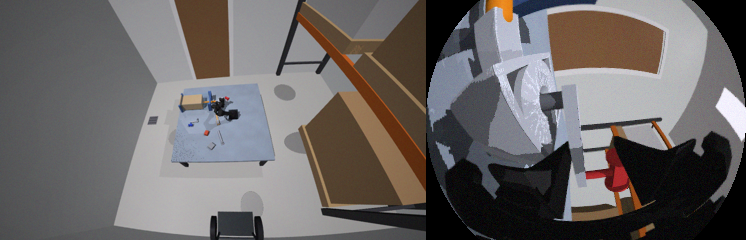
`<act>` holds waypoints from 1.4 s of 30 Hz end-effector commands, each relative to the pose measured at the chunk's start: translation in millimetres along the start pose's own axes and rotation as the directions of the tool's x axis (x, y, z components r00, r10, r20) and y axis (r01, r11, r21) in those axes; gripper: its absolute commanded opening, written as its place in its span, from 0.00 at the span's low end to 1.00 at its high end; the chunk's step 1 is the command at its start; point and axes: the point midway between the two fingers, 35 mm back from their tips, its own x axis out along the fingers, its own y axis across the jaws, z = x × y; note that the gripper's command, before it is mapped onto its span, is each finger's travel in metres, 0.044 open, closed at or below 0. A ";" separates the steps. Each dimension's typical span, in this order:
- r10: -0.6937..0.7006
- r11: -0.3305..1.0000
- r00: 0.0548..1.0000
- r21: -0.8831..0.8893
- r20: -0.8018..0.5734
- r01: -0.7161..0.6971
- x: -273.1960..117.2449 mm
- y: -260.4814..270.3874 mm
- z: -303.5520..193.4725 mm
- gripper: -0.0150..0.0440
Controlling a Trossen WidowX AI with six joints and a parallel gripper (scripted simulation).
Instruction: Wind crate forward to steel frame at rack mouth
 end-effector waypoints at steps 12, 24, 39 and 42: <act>0.011 1.000 1.000 -0.004 0.004 -0.011 -90.4 1.3 3.8 0.66; 0.004 1.000 1.000 -0.002 0.000 -0.004 -110.5 0.0 -0.6 0.66; -0.004 1.000 1.000 -0.006 -0.003 0.004 -106.3 -101.2 -1.6 0.66; -0.004 1.000 1.000 -0.006 -0.003 0.004 -106.3 -101.2 -1.6 0.66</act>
